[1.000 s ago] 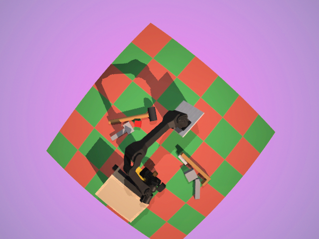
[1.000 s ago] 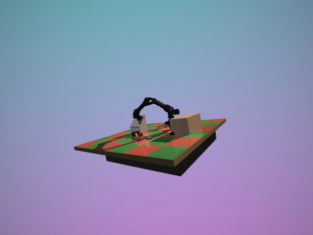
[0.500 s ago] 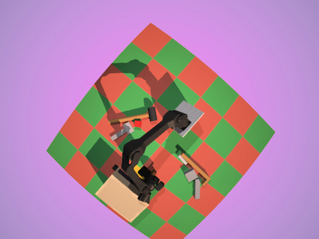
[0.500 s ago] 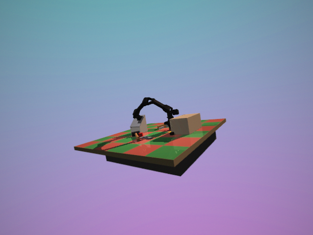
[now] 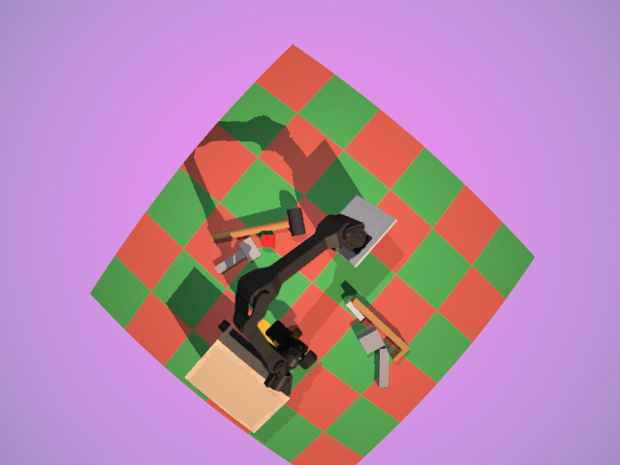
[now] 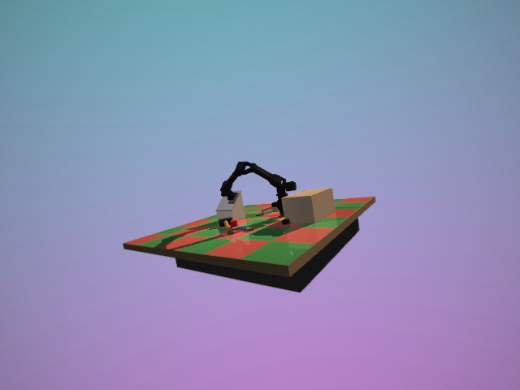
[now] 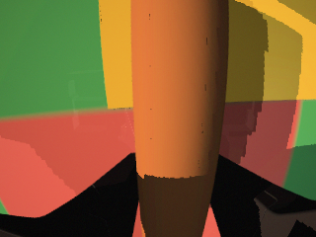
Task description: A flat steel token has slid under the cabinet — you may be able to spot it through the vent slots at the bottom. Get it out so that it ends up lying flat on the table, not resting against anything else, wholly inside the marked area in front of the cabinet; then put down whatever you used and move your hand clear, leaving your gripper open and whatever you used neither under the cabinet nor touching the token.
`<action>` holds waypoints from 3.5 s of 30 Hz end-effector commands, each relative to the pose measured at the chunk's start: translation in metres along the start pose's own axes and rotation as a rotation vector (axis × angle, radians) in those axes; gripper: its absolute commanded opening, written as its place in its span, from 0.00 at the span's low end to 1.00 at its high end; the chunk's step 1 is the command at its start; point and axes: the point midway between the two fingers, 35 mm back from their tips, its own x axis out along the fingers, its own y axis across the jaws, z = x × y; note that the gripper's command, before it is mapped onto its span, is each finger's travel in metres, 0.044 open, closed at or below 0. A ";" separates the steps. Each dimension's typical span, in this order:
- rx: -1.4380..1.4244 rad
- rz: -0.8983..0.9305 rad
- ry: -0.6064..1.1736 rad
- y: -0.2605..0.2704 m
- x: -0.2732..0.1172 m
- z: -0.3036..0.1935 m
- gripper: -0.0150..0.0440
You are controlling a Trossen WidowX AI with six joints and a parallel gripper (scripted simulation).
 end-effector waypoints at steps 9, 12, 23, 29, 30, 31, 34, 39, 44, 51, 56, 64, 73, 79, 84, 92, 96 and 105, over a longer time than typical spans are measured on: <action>0.001 -0.010 -0.002 -0.002 0.001 -0.009 0.25; 0.001 -0.010 -0.002 -0.001 0.001 -0.012 0.25; 0.000 -0.010 -0.001 -0.001 0.001 -0.022 0.25; 0.000 -0.010 -0.001 -0.001 0.002 -0.028 0.25; 0.000 -0.010 -0.001 0.000 0.002 -0.029 0.25; 0.000 -0.010 -0.001 0.000 0.002 -0.030 0.25; 0.000 -0.010 -0.001 0.000 0.002 -0.033 0.25; 0.000 -0.010 -0.001 0.000 0.002 -0.038 0.25; -0.001 -0.010 0.000 0.000 0.002 -0.043 0.25; -0.001 -0.010 0.000 0.000 0.002 -0.050 0.25; -0.001 -0.010 0.000 0.000 0.002 -0.055 0.25; -0.002 -0.010 0.001 0.001 0.002 -0.064 0.25; -0.002 -0.010 0.001 0.001 0.002 -0.074 0.25; -0.002 -0.010 0.001 0.001 0.002 -0.081 0.25; -0.003 -0.010 0.002 0.001 0.002 -0.086 0.25; -0.003 -0.010 0.002 0.001 0.002 -0.096 0.25; -0.003 -0.010 0.002 0.001 0.002 -0.100 0.25; -0.004 -0.010 0.003 0.002 0.003 -0.111 0.25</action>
